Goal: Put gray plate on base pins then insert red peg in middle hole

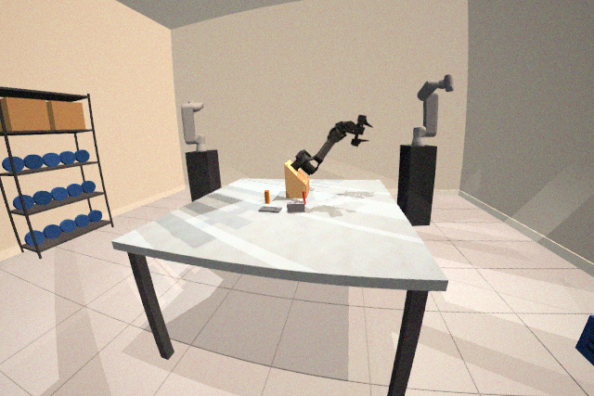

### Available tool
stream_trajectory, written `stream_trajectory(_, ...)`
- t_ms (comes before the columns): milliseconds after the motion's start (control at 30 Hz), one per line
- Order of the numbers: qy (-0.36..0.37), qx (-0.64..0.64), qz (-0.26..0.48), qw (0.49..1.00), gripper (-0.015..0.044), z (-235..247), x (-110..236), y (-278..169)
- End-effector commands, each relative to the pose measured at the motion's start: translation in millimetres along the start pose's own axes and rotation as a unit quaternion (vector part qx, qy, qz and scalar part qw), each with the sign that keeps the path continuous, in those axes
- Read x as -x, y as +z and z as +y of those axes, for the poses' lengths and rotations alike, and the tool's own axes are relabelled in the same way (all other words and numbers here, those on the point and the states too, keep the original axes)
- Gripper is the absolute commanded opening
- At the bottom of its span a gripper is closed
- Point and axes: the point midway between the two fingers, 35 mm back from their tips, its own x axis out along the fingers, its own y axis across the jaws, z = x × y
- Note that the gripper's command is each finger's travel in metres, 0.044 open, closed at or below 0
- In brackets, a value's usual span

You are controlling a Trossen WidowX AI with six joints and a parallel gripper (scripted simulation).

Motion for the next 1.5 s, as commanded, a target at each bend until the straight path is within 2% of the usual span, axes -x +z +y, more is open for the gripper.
stream_trajectory(0,0.0,0.0,0.0,1.0,0.0426,0.0,0.0,0.0)
stream_trajectory(133,0.019,0.007,0.027,0.999,0.044,8.5,-6.9,-17.8)
stream_trajectory(367,0.115,0.028,0.166,0.979,0.044,49.8,-19.2,-110.3)
stream_trajectory(567,0.178,0.02,0.283,0.942,0.044,78.5,-3.8,-181.5)
stream_trajectory(700,0.225,0.01,0.371,0.901,0.044,100.8,21.3,-229.4)
stream_trajectory(900,0.299,-0.01,0.508,0.808,0.044,134.1,86.4,-291.0)
stream_trajectory(1100,0.364,-0.029,0.629,0.687,0.044,159.1,174.4,-324.6)
stream_trajectory(1267,0.411,-0.04,0.713,0.567,0.044,169.9,256.8,-328.0)
stream_trajectory(1467,0.457,-0.043,0.786,0.415,0.044,168.1,351.1,-304.1)
